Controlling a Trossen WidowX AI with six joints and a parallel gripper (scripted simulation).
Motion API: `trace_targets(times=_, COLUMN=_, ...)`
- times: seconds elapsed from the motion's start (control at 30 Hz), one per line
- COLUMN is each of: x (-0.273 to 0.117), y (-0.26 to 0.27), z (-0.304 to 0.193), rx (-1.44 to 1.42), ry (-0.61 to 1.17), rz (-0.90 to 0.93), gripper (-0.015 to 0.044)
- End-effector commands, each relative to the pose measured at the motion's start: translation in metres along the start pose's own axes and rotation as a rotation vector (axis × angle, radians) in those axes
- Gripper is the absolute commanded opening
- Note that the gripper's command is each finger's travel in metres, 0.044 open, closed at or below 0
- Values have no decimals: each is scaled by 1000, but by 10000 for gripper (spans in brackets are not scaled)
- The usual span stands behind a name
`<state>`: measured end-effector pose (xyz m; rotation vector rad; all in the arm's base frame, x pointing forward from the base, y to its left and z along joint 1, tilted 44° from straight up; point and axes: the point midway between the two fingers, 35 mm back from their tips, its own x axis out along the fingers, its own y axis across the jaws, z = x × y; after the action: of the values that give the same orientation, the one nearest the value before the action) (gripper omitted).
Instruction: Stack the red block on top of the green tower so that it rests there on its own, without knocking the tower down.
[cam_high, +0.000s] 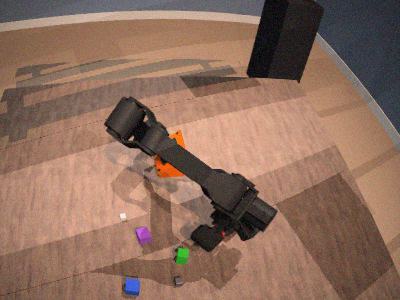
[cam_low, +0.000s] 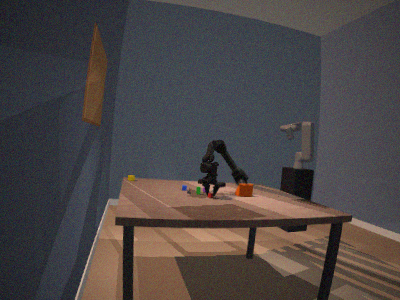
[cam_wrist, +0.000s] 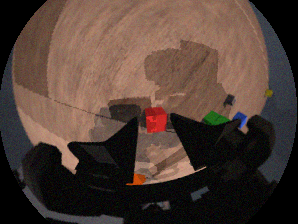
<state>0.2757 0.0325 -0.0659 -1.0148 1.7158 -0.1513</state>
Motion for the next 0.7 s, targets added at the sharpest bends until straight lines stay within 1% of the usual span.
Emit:
trace_targets(times=0.0, x=0, y=0, z=0, rx=-3, ry=0, rz=-3, gripper=125)
trace_targets(times=0.07, x=0, y=0, z=0, rx=-3, ry=0, rz=-3, gripper=72)
trace_targets(times=0.3, x=0, y=0, z=0, rx=-3, ry=0, rz=-3, gripper=26)
trace_targets(times=0.33, x=-1, y=0, z=0, rx=-3, ry=0, rz=-3, gripper=0)
trace_targets(times=0.67, x=-45, y=0, z=0, rx=-3, ry=-1, rz=-1, gripper=0)
